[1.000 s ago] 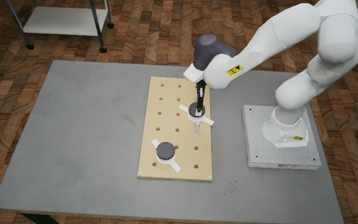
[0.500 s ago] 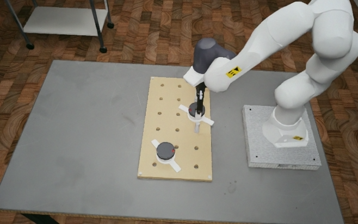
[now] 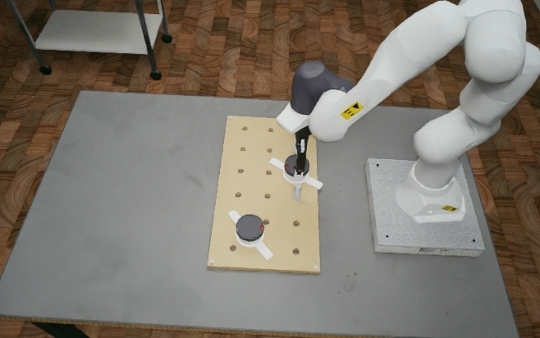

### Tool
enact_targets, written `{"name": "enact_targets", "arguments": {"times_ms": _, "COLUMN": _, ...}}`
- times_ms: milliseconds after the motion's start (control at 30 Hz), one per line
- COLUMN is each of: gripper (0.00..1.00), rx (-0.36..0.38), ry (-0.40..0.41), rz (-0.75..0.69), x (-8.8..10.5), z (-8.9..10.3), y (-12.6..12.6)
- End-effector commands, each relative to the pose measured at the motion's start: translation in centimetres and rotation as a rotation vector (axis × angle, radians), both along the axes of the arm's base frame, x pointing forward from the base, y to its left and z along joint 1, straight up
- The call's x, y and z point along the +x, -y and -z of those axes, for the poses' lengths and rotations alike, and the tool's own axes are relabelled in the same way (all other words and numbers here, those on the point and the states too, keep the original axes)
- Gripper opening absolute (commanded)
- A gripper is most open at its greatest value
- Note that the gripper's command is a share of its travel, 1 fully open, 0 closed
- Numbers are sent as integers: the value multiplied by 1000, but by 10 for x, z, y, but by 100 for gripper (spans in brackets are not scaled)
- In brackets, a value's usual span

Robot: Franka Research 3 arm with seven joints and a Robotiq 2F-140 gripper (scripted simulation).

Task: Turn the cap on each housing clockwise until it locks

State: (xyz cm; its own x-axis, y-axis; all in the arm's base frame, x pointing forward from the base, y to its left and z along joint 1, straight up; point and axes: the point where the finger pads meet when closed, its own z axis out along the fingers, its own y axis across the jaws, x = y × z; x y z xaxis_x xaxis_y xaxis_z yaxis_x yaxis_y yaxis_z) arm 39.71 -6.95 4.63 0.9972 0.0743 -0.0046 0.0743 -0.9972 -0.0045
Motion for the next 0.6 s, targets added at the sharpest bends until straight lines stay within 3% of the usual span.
{"name": "enact_targets", "arguments": {"times_ms": 0, "gripper": 78, "rx": -4, "ry": 5, "rz": 15, "x": 2, "z": 2, "y": 1}}
{"name": "enact_targets", "arguments": {"times_ms": 567, "gripper": 78, "rx": -4, "ry": 5, "rz": 15, "x": 2, "z": 6, "y": 1}}
